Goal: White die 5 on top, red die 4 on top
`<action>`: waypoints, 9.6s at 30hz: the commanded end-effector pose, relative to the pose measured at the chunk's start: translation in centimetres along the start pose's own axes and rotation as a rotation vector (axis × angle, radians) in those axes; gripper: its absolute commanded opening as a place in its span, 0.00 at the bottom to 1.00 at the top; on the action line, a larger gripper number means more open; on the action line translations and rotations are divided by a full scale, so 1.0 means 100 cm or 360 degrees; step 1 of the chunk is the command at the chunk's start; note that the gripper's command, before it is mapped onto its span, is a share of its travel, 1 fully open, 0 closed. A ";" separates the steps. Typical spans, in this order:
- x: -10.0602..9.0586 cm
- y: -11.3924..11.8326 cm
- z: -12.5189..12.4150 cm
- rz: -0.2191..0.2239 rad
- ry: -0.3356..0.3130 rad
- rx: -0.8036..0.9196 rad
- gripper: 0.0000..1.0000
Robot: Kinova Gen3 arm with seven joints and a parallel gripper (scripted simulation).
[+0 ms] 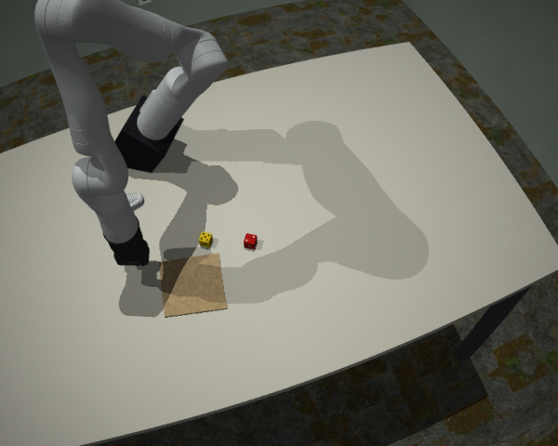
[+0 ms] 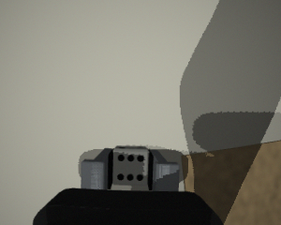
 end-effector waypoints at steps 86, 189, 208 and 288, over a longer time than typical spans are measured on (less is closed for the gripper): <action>-0.073 0.247 0.078 0.0045 -0.0144 -0.1778 0.49; 0.011 0.229 0.064 0.0584 -0.1707 -0.1599 0.49; 0.013 0.229 0.064 0.0584 -0.1707 -0.1599 0.49; 0.025 0.229 0.064 0.0584 -0.1707 -0.1599 0.49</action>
Point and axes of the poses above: the point where the finger pads meet when closed, its own x axis out along the fingers, its own y axis across the jaws, z = x × y, the point moved 2 cm from there along -x, back along the fingers, and after that the axes turned 13 degrees about -x, right-handed, at the moved point
